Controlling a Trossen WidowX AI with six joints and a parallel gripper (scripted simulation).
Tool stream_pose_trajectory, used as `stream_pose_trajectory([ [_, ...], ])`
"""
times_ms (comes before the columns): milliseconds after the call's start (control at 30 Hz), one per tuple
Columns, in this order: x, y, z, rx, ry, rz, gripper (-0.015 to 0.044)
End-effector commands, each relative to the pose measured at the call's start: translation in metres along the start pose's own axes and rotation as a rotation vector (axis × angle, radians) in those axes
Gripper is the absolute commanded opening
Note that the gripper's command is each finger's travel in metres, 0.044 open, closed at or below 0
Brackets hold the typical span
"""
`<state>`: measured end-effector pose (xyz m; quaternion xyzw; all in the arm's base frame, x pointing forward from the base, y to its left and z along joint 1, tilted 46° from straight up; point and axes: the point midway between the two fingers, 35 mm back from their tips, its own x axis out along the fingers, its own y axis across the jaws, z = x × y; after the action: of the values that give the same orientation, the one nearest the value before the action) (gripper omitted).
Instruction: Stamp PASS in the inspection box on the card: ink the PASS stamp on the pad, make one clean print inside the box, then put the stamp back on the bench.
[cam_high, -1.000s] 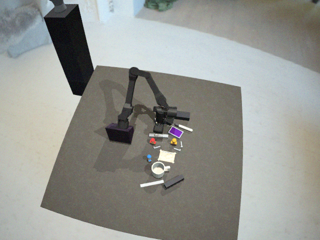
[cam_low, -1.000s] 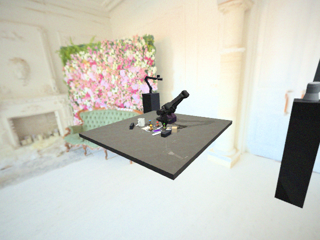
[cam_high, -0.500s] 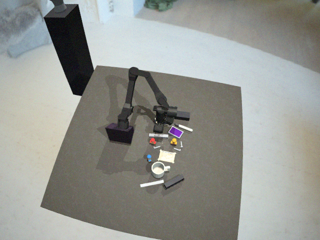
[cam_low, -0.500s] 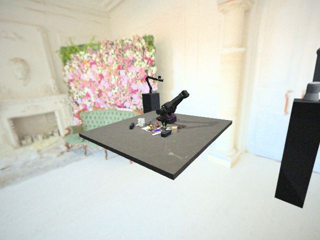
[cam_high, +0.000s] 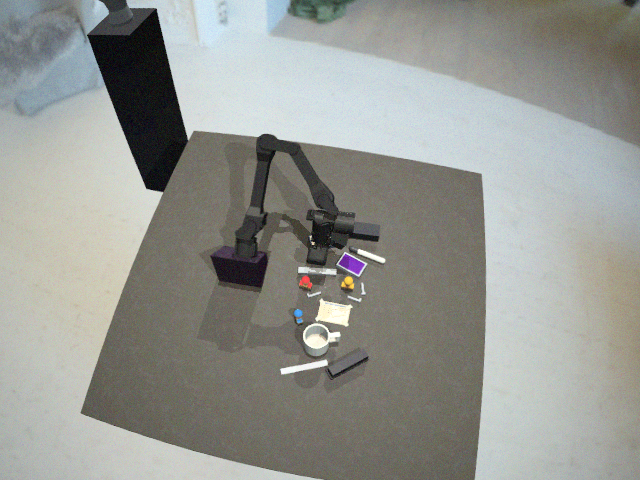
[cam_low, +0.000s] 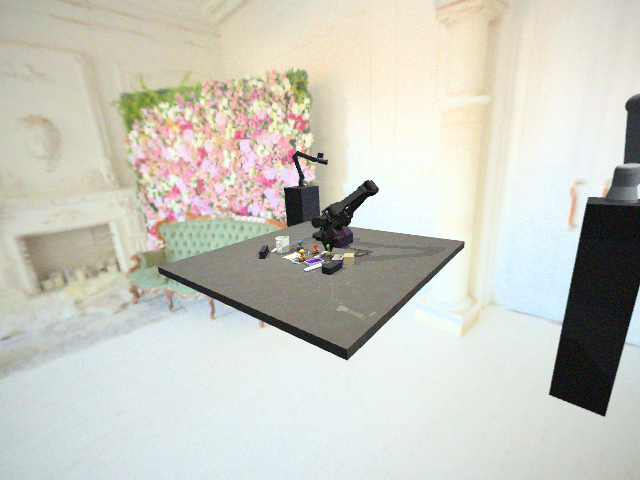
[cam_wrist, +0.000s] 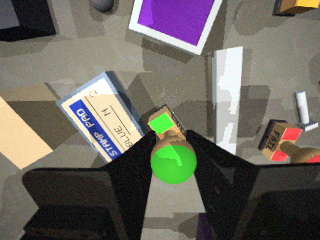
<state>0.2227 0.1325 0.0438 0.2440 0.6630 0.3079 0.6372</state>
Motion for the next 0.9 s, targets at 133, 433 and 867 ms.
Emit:
stream_pose_trajectory([
  [133,-0.005,0.0,0.0,-0.005,-0.001,-0.004,0.0],
  [433,-0.009,-0.001,0.001,-0.005,-0.001,-0.005,0.0],
  [867,-0.015,-0.001,0.001,-0.005,-0.001,-0.005,0.0],
])
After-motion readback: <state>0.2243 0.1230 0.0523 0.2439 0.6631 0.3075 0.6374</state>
